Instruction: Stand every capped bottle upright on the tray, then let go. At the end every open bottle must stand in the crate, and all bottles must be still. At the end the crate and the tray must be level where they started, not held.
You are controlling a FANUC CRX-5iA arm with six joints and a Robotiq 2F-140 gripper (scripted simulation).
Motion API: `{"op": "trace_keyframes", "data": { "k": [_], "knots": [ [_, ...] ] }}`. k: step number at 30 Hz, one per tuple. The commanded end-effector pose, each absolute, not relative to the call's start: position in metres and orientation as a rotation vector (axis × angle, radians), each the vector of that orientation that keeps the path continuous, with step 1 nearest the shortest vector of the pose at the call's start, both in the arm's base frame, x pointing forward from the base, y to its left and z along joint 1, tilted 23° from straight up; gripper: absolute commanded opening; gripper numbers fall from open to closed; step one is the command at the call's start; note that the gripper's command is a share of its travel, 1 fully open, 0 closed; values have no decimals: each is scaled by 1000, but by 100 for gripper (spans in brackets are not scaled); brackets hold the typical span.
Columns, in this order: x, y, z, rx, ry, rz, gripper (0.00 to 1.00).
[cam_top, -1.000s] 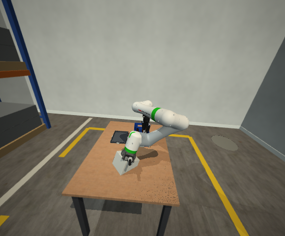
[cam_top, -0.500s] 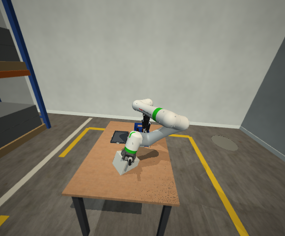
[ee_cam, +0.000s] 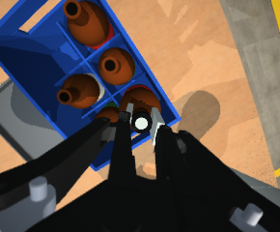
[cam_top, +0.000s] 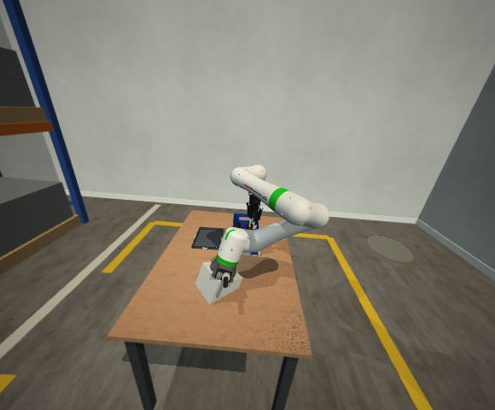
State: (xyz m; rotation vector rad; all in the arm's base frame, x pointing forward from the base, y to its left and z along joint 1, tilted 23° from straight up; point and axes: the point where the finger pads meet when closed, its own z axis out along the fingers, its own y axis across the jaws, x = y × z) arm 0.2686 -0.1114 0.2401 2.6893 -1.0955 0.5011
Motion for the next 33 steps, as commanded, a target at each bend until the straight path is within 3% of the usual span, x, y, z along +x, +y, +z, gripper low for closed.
{"op": "trace_keyframes", "data": {
  "k": [1,33],
  "knots": [
    [266,-108,251,2688,-1096,503,0],
    [246,-83,326,2689,-1096,501,0]
  ]
}}
